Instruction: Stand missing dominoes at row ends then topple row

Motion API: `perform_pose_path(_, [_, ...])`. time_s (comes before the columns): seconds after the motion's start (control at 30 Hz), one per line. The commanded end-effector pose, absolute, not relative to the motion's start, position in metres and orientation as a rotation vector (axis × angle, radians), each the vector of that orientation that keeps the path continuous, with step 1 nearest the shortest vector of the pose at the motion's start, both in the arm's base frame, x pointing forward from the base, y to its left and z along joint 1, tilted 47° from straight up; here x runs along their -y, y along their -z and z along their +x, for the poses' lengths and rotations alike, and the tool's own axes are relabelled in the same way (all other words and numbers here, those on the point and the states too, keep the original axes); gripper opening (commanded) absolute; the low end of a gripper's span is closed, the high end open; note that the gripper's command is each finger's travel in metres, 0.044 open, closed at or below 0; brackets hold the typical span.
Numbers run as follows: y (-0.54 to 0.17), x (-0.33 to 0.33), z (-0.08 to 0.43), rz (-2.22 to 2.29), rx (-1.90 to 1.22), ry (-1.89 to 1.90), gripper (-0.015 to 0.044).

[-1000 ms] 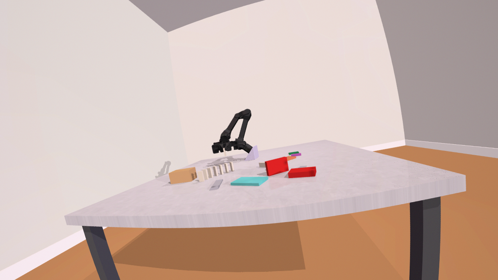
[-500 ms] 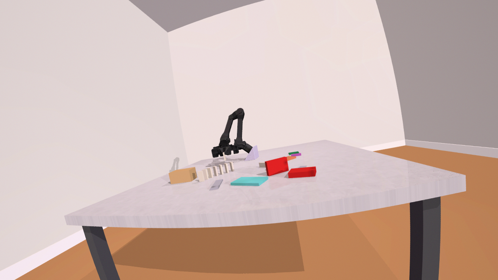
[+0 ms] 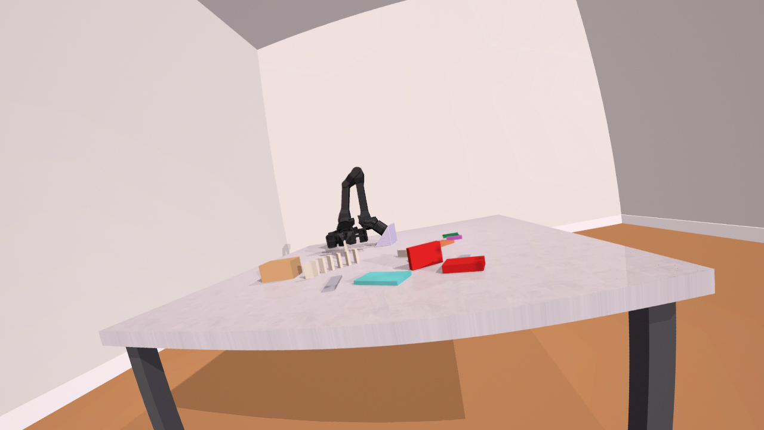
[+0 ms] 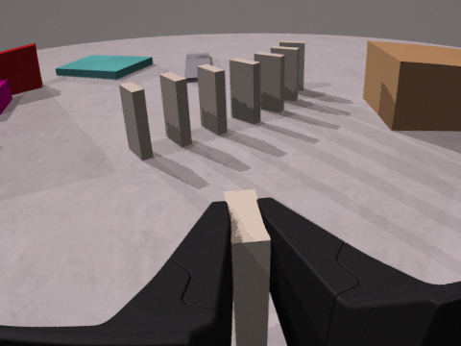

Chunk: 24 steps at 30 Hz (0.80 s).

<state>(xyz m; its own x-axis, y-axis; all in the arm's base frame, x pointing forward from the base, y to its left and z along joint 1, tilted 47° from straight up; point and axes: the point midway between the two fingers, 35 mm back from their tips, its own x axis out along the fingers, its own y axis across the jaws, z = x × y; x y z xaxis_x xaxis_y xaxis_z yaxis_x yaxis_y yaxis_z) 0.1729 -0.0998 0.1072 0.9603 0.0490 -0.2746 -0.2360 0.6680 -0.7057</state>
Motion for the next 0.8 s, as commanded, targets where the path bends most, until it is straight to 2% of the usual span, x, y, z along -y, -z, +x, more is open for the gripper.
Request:
perform_pose_path(0.0, [-0.101,0.1011,0.173,-0.825,-0.236,-0.166,0.0024])
perform_pose_path(0.5, [-0.0954,0.1041,0.1731,-0.824,-0.236,-0.165,0.0024])
perform_pose_path(0.77, [-0.0954,0.1041,0.1731,-0.824,-0.236,-0.165,0.0234])
